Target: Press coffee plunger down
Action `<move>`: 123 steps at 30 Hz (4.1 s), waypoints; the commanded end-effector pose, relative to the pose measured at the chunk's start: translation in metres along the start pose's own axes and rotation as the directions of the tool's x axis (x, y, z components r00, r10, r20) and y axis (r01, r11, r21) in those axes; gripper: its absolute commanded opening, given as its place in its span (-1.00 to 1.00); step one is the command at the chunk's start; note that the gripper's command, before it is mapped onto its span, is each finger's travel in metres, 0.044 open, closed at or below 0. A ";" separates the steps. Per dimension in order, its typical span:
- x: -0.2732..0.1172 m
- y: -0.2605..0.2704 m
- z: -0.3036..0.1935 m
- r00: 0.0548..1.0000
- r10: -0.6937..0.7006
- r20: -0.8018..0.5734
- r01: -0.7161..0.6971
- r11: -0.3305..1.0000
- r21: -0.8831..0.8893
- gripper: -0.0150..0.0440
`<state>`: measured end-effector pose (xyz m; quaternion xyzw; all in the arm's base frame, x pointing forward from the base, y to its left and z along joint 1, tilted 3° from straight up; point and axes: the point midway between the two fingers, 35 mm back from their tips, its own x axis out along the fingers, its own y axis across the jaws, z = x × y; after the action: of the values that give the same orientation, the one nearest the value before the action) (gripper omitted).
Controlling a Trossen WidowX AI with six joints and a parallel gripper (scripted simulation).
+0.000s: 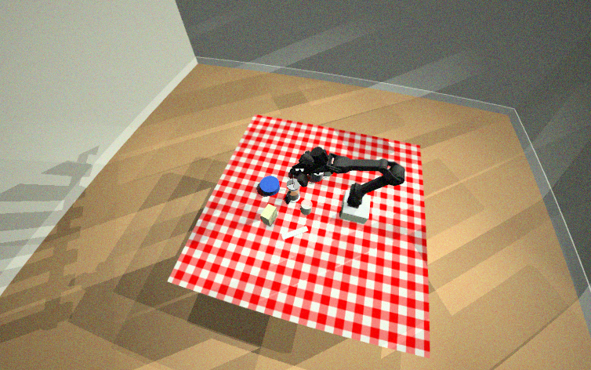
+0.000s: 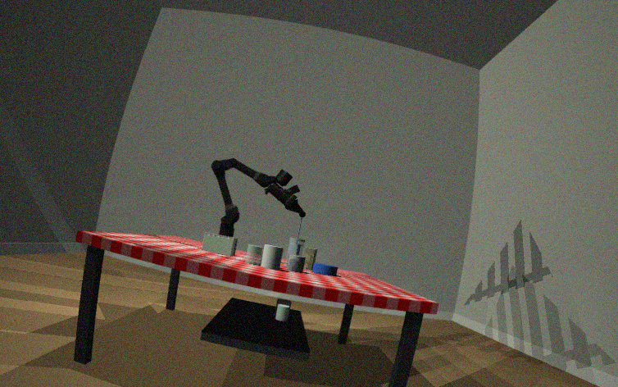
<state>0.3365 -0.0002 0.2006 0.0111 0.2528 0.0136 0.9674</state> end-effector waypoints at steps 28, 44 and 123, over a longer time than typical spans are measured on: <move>0.036 0.000 -0.046 1.000 -0.002 -0.020 0.002 1.000 0.004 -0.06; 0.053 0.000 -0.067 1.000 -0.002 -0.020 0.002 1.000 0.004 -0.06; 0.087 0.003 -0.061 1.000 -0.001 -0.017 0.001 1.000 0.004 -0.06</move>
<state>0.3828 0.0059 0.1115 0.0100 0.2499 0.0141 0.9681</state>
